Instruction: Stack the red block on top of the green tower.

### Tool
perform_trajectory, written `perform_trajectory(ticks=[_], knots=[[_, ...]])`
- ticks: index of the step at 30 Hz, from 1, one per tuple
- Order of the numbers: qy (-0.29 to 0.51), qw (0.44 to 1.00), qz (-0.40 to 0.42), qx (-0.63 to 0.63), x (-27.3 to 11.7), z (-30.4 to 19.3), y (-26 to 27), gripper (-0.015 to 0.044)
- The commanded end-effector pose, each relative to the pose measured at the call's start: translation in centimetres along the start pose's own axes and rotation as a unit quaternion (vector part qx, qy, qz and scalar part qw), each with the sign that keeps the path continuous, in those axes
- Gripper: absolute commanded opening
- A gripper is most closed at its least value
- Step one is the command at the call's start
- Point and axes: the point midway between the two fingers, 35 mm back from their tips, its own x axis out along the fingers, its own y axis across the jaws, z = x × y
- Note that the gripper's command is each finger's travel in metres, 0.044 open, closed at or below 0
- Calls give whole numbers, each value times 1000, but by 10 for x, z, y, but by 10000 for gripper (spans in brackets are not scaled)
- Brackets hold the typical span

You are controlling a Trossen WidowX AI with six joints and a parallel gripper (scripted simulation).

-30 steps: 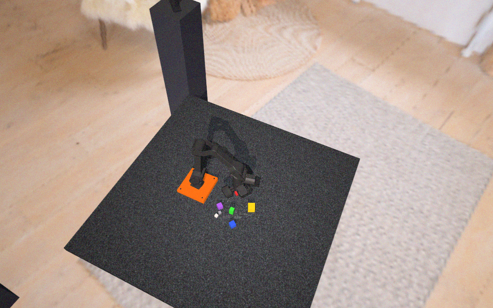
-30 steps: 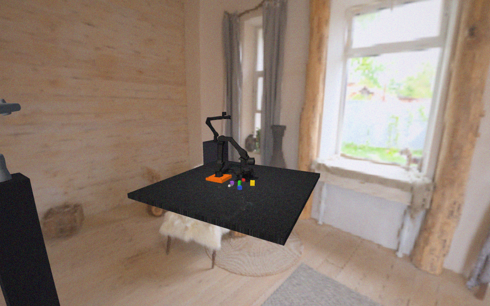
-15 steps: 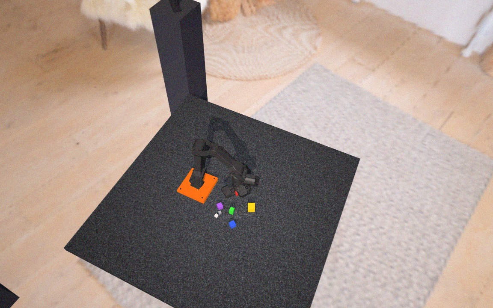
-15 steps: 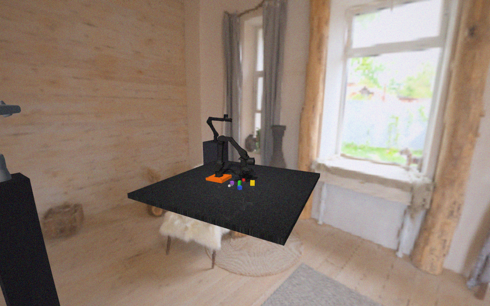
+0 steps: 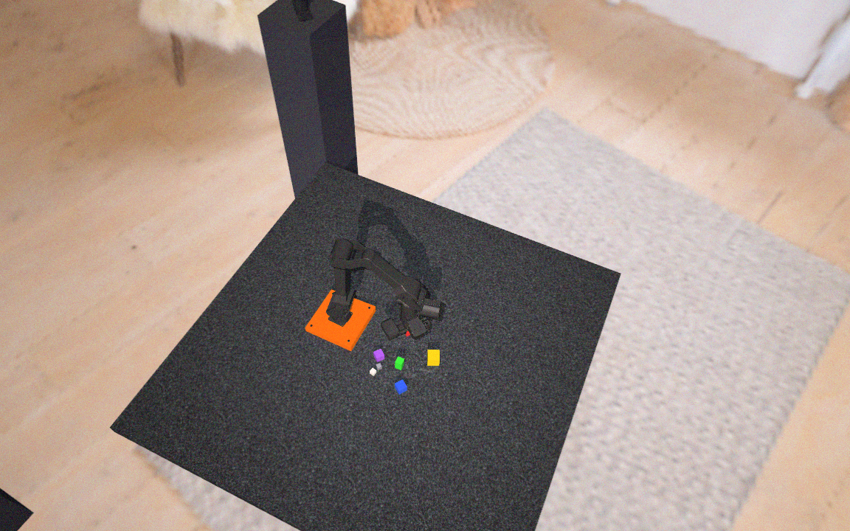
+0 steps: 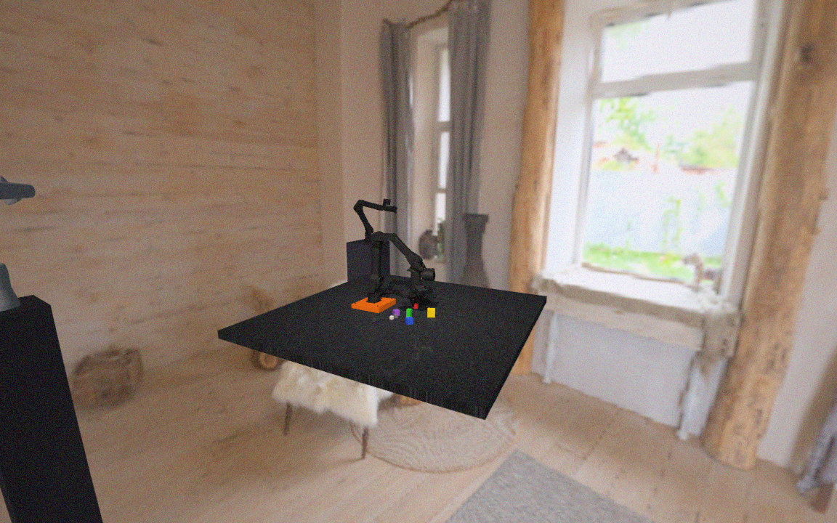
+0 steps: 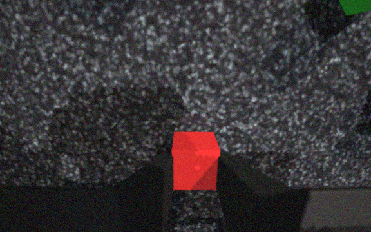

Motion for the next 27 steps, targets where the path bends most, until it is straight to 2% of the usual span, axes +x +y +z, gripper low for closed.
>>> perform_trajectory(ticks=[1,19,27], knots=[[-5,1000,3,0,-16,2,2,0],[-6,1000,3,0,-104,1,2,0],[-6,1000,3,0,-110,1,2,0]])
